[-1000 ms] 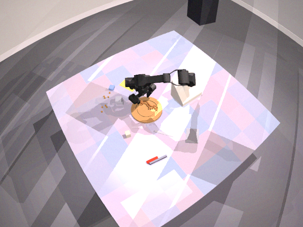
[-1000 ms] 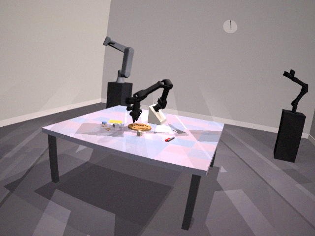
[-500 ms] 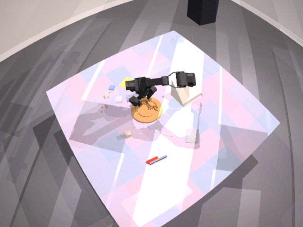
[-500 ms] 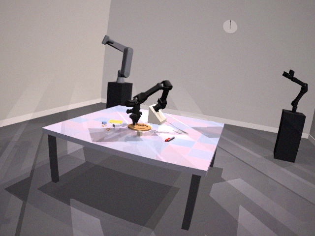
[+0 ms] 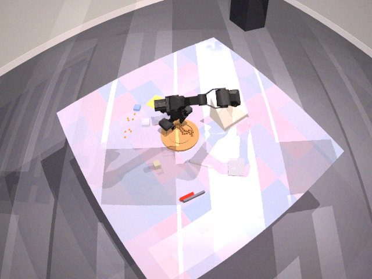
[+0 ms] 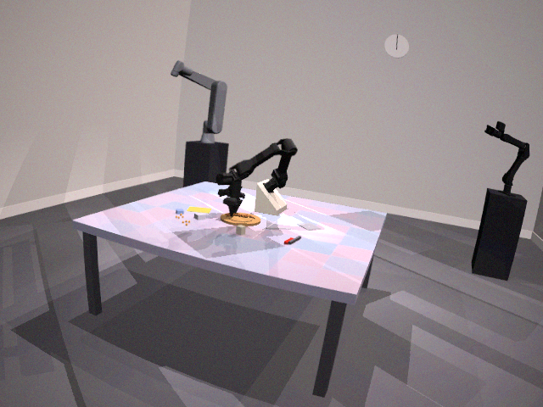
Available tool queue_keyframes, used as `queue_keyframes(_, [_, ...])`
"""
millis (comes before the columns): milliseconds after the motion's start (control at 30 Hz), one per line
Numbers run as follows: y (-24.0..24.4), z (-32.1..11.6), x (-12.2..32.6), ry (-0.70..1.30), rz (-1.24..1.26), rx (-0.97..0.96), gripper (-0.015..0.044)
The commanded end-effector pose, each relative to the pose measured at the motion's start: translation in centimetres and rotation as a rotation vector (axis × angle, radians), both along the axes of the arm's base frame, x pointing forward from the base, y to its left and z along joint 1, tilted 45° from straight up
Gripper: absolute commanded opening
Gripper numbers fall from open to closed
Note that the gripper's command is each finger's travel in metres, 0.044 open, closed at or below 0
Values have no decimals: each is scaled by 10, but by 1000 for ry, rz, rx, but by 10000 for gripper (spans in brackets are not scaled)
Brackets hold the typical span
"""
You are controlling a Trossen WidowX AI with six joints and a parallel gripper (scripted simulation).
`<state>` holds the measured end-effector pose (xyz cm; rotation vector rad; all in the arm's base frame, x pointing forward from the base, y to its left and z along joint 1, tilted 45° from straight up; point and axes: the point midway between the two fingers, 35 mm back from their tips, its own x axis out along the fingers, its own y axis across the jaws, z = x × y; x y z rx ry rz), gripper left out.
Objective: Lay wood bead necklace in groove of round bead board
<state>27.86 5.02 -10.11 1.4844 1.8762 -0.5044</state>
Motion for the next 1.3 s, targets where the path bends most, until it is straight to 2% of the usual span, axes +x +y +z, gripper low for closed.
queue_keyframes(0, [0,0,0,-1,0,0,91])
queue_keyframes(100, [0,0,0,-1,0,0,12])
queue_keyframes(167, [0,0,0,-1,0,0,0])
queue_keyframes(1267, [-10,10,0,8,-2,4,0])
